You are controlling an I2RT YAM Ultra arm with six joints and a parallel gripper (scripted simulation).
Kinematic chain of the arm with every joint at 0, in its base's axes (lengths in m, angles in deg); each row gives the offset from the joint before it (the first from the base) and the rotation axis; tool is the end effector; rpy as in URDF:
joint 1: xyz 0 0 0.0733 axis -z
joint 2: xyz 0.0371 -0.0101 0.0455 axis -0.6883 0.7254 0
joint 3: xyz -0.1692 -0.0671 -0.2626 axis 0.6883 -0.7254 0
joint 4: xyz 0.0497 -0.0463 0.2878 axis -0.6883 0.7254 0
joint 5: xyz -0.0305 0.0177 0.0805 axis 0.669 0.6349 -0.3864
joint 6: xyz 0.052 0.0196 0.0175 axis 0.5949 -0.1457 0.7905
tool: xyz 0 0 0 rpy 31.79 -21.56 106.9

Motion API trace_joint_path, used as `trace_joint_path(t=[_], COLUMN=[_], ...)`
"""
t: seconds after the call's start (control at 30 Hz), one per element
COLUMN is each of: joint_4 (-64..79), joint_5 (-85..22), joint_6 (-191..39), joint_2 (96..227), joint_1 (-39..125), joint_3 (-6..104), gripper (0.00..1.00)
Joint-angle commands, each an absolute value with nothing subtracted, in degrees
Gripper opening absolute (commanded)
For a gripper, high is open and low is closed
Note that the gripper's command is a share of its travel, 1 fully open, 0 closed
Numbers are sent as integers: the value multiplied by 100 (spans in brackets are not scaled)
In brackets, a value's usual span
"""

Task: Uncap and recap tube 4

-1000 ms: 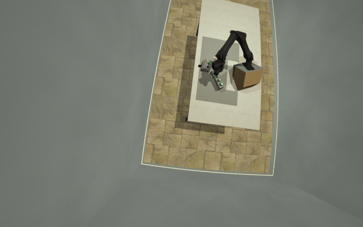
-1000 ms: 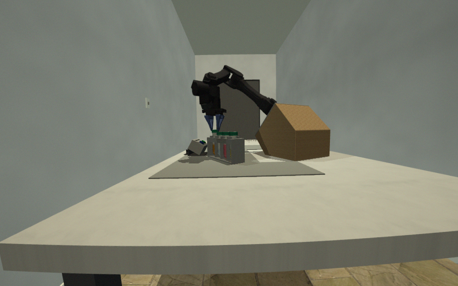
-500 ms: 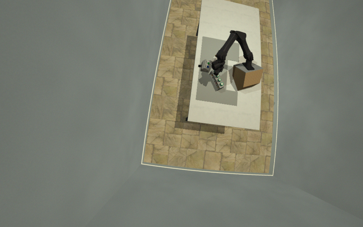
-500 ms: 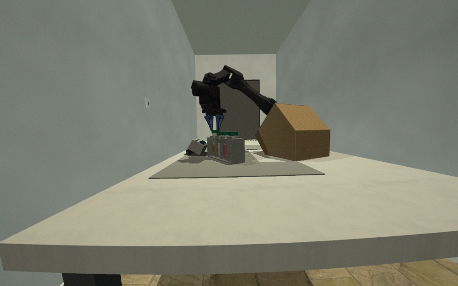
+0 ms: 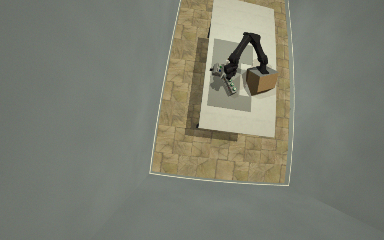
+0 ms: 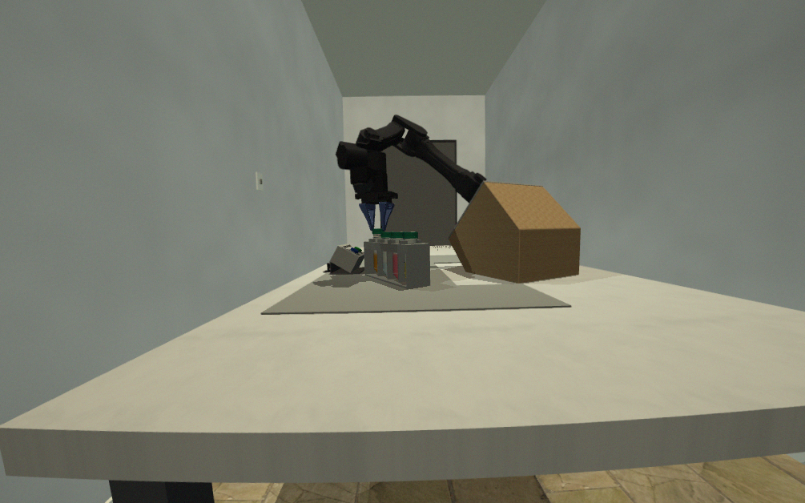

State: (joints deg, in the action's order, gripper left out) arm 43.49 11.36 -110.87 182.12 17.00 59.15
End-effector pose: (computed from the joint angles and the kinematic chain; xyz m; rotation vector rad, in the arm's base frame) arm 0.3892 0.1635 0.1148 1.4750 -2.3179 1.0452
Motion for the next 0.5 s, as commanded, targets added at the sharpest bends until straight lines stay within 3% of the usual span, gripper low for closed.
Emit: trace_joint_path(t=[0.0,0.47], joint_4=[4254,4297], joint_5=[1146,1147], joint_6=[-11124,-11135], joint_2=[18193,18176], joint_1=[1585,1588], joint_3=[6094,6090], gripper=[0,0])
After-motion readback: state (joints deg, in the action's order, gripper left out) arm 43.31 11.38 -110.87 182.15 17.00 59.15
